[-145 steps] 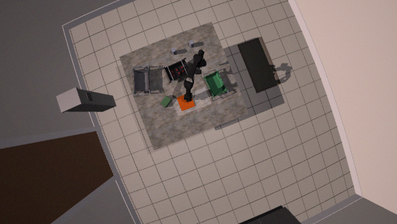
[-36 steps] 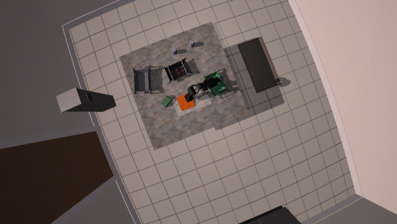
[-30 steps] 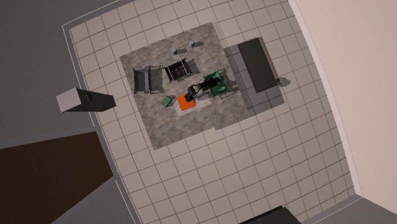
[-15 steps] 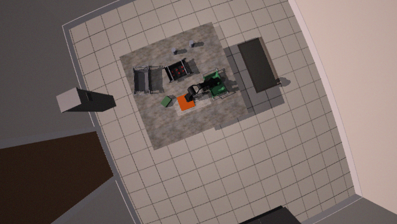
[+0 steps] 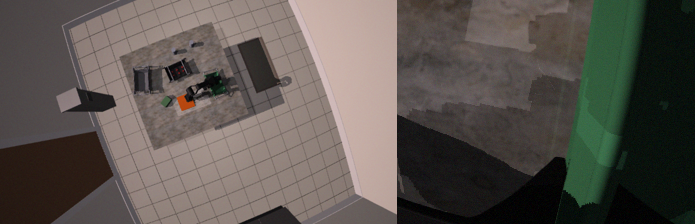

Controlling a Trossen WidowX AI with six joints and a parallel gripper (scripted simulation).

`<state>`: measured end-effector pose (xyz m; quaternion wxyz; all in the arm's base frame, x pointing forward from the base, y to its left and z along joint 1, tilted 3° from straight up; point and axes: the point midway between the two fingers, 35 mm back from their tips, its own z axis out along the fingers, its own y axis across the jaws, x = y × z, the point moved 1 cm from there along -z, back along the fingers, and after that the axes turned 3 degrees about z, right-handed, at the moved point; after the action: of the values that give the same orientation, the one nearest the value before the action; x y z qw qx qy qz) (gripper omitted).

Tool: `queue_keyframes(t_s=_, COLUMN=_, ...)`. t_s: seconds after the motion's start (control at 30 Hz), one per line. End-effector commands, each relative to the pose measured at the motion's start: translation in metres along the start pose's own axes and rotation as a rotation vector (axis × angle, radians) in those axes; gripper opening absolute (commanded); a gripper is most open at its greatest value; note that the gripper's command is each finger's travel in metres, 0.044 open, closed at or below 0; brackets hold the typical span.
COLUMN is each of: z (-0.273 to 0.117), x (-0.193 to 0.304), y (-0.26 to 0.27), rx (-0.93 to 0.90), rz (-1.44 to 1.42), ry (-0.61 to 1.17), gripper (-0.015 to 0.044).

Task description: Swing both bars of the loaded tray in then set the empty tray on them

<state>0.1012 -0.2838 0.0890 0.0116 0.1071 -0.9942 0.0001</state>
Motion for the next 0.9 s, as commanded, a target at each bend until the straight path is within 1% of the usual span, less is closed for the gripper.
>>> queue_keyframes(t_s=0.0, z=-0.022, x=0.0, y=0.004, rx=-0.015, rz=0.0, ry=0.002, gripper=0.0)
queue_keyframes(t_s=0.1, z=-0.03, x=0.001, y=0.005, rx=-0.015, rz=0.0, ry=0.002, gripper=0.0)
queue_keyframes(t_s=0.53, z=-0.032, x=0.0, y=0.004, rx=-0.015, rz=0.0, ry=0.002, gripper=0.0)
queue_keyframes(t_s=0.87, z=-0.062, x=-0.002, y=-0.012, rx=-0.002, rz=0.0, ry=0.0, gripper=0.0)
